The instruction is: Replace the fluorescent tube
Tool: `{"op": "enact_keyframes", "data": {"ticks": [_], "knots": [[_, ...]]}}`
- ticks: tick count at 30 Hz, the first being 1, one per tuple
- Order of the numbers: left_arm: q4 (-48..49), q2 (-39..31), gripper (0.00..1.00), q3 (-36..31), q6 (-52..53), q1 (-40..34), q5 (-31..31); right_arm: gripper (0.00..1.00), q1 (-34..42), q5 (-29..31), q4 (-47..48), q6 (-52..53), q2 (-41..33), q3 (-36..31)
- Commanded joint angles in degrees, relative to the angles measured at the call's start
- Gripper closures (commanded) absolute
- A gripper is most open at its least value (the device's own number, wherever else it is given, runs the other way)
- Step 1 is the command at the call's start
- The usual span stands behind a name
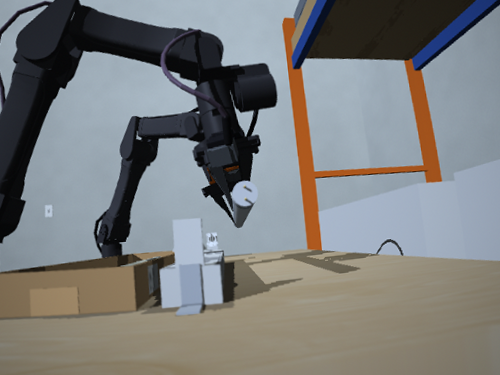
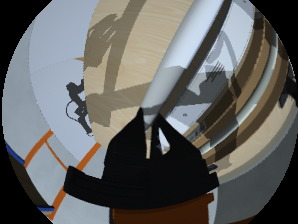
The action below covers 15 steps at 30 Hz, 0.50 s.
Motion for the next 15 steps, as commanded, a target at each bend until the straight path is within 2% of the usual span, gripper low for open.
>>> {"op": "enact_keyframes", "data": {"ticks": [1,5,6,9,11,14,15], "knots": [[1.0,-2.5,0.89,2.0,-0.5,0.5,0.2,0.89,-0.1,-0.5,-1.0,0.1,-1.7,2.6],[1.4,-2.8,0.89,1.1,-0.7,-0.7,0.3,0.89,0.4,-0.3,0.7,0.4,-1.8,-1.8],[1.4,-2.7,0.89,-1.1,-0.7,-0.8,0.1,0.89,0.7,-0.2,0.0,0.5,-1.9,-1.1],[1.4,-2.7,0.89,0.3,-0.7,-0.8,0.2,0.89,0.7,-0.2,-0.7,0.1,-1.9,-0.1],[1.6,-3.2,0.89,-1.4,-1.0,-0.9,0.1,0.89,1.0,-0.3,1.4,0.5,-2.6,-2.6],[1.9,-3.6,0.89,-2.2,-1.3,-1.0,-0.5,0.89,0.6,0.1,0.0,0.6,-2.9,-2.7],[1.8,-3.6,0.89,-0.8,-1.0,-0.9,0.2,0.89,-0.1,0.1,-0.5,0.2,-2.8,-1.0]]}}
